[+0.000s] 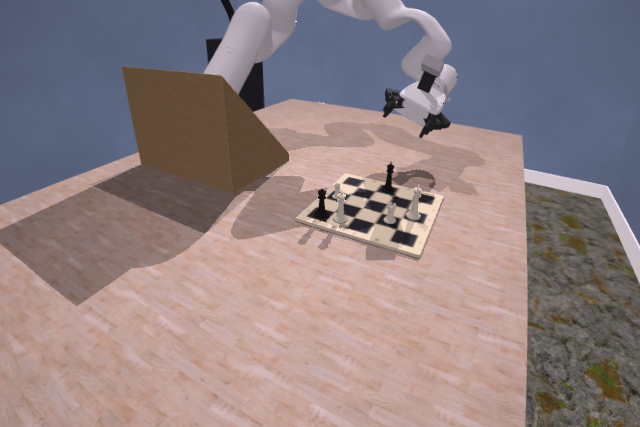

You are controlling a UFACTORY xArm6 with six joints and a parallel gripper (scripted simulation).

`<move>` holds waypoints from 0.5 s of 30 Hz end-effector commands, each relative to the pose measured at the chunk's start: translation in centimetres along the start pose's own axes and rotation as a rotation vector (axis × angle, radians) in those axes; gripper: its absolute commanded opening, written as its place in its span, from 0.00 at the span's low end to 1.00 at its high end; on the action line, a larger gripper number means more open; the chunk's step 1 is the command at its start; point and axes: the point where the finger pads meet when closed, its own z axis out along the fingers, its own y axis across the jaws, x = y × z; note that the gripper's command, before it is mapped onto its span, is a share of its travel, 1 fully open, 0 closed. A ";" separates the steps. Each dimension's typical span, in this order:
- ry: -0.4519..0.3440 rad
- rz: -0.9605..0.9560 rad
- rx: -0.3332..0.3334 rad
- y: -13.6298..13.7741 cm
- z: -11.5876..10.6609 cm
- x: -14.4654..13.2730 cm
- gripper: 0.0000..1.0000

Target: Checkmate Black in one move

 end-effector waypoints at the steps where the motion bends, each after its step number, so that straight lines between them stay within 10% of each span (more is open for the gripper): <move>1: 0.049 0.091 0.002 -0.5 0.1 -1.1 1.00; 15: 0.154 0.312 0.052 -1.6 0.6 -4.5 1.00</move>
